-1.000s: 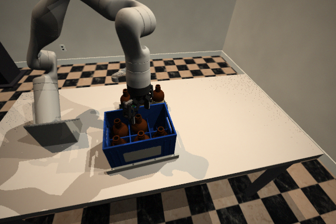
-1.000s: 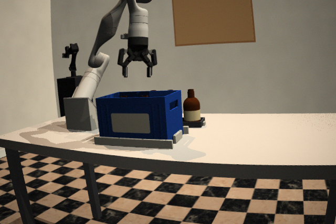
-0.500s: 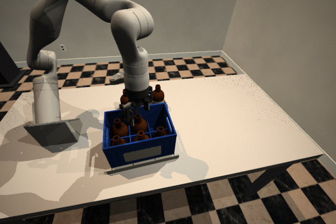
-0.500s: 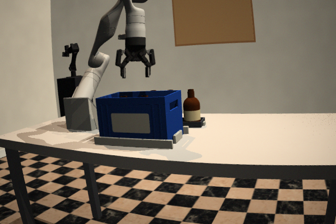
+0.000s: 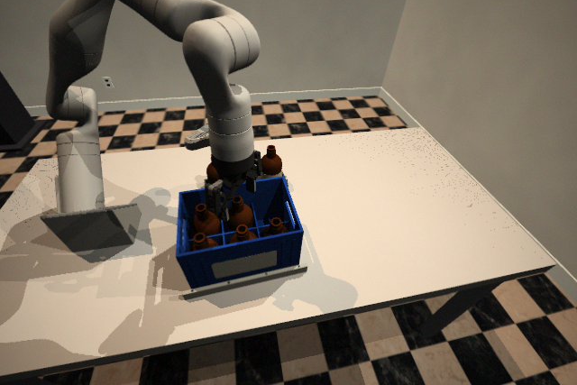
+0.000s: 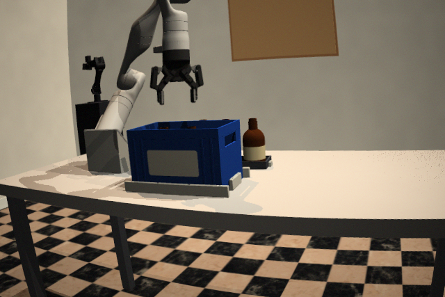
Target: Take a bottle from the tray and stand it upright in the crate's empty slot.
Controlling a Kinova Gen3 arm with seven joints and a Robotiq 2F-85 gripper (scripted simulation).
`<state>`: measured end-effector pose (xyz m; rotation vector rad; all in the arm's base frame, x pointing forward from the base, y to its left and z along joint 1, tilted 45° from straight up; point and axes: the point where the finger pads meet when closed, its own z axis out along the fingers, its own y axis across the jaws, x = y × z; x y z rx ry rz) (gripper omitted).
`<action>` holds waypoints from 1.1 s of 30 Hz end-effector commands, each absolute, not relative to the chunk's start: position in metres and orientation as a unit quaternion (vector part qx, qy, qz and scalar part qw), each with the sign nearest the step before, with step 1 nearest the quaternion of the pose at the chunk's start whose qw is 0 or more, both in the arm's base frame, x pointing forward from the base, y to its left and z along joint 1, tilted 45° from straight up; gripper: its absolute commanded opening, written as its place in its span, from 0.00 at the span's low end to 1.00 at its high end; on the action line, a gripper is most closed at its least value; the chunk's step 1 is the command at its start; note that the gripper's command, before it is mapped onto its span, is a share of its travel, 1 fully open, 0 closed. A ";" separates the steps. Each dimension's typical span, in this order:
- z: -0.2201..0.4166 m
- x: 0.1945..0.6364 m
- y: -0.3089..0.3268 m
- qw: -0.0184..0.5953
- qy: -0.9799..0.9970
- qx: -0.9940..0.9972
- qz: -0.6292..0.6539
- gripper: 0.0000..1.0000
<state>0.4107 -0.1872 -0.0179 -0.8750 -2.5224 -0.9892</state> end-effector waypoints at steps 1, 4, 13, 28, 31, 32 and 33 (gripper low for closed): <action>-0.019 0.410 -0.189 0.146 -0.875 -0.306 -0.344 1.00; -0.020 0.409 -0.190 0.146 -0.874 -0.308 -0.347 1.00; -0.023 0.408 -0.193 0.144 -0.870 -0.312 -0.353 1.00; -0.024 0.408 -0.193 0.144 -0.869 -0.314 -0.355 0.00; -0.024 0.408 -0.193 0.144 -0.869 -0.314 -0.355 0.00; -0.024 0.408 -0.193 0.144 -0.869 -0.314 -0.355 0.00; -0.024 0.408 -0.193 0.144 -0.869 -0.314 -0.355 0.00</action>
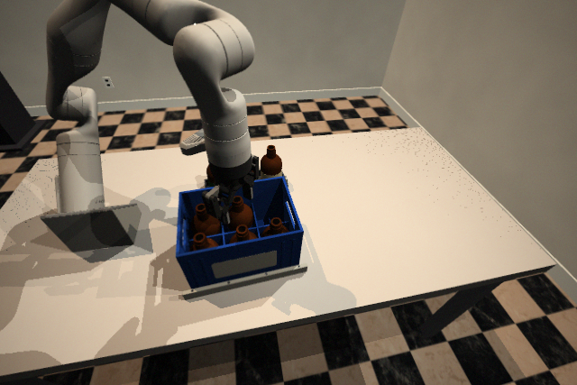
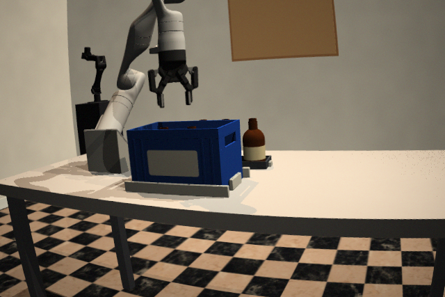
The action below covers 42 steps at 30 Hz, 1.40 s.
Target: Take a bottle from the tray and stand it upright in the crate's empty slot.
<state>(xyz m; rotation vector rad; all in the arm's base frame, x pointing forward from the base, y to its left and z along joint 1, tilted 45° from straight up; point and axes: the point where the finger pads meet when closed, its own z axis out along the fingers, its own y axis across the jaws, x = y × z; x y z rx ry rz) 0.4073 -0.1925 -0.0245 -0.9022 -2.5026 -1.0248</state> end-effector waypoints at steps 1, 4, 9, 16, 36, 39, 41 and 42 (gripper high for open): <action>-0.024 0.408 -0.193 0.144 -0.869 -0.314 -0.355 0.00; -0.024 0.408 -0.193 0.144 -0.869 -0.314 -0.355 0.00; -0.024 0.408 -0.193 0.144 -0.869 -0.314 -0.355 0.00; -0.024 0.408 -0.193 0.144 -0.869 -0.314 -0.355 0.00; 0.053 0.435 -0.129 0.137 -0.871 -0.310 -0.357 0.00; 0.069 0.438 -0.114 0.136 -0.871 -0.308 -0.357 0.00; 0.101 0.441 -0.082 0.135 -0.872 -0.305 -0.358 0.00; 0.116 0.440 -0.066 0.135 -0.873 -0.303 -0.358 0.00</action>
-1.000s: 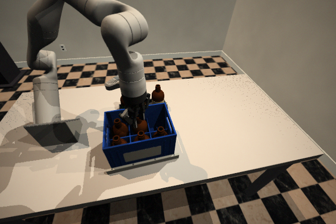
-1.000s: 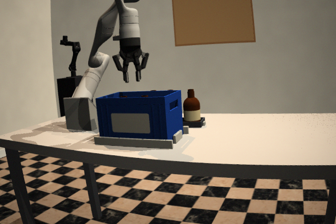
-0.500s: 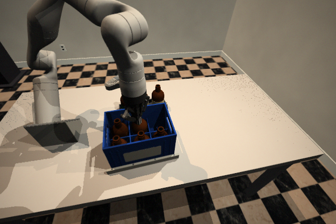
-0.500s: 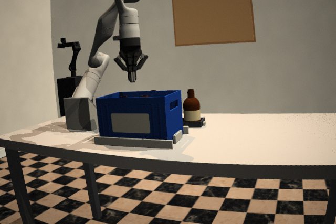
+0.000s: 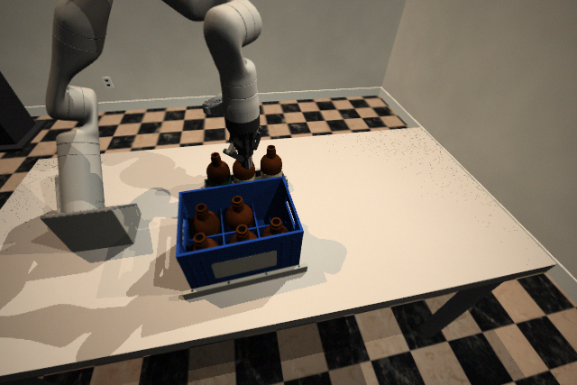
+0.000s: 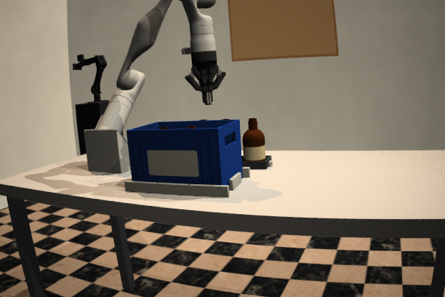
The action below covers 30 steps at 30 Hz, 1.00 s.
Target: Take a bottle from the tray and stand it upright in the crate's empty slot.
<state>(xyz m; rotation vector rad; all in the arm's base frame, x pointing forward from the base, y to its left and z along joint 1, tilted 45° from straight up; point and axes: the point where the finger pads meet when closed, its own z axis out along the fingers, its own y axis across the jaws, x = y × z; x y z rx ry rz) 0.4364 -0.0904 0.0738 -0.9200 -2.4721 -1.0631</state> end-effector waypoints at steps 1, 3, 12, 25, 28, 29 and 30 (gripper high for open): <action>0.130 0.439 -0.050 0.134 -0.873 -0.301 -0.358 0.00; 0.152 0.435 -0.024 0.135 -0.874 -0.298 -0.359 0.00; 0.179 0.425 0.009 0.136 -0.876 -0.294 -0.359 0.64; 0.179 0.425 0.009 0.136 -0.876 -0.294 -0.359 0.64; 0.179 0.425 0.009 0.136 -0.876 -0.294 -0.359 0.64; 0.179 0.425 0.009 0.136 -0.876 -0.294 -0.359 0.64; 0.179 0.425 0.009 0.136 -0.876 -0.294 -0.359 0.64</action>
